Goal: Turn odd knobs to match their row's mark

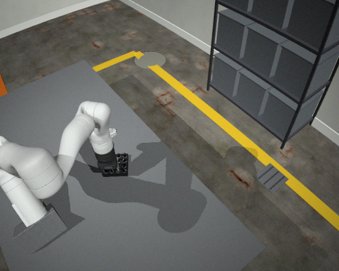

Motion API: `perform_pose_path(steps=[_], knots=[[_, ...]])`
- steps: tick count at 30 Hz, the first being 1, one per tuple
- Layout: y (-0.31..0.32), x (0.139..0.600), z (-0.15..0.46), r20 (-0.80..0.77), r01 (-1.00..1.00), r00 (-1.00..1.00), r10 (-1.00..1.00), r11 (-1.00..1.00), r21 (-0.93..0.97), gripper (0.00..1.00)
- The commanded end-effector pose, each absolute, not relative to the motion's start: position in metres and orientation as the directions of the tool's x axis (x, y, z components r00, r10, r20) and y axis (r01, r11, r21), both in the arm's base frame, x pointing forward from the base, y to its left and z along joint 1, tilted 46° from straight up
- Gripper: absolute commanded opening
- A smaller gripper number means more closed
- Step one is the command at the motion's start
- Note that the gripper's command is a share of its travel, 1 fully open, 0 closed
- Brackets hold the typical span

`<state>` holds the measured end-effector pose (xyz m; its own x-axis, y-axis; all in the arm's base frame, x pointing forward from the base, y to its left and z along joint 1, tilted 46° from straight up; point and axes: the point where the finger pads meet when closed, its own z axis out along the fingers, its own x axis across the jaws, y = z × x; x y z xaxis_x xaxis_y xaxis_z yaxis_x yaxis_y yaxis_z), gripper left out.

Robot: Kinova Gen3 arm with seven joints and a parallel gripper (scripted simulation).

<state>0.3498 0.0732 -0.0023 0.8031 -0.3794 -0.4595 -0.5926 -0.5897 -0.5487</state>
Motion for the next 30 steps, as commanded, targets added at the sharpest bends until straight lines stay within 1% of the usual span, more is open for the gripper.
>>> perform_pose_path(steps=[1, 16, 30], knots=[[0.067, 0.347, -0.005, -0.462, -0.6, 0.798, -0.387, -0.581, -0.55, 1.0], [0.054, 0.335, -0.018, -0.462, -0.6, 0.798, -0.387, -0.581, -0.55, 1.0], [0.052, 0.333, -0.019, -0.462, -0.6, 0.798, -0.387, -0.581, -0.55, 1.0]])
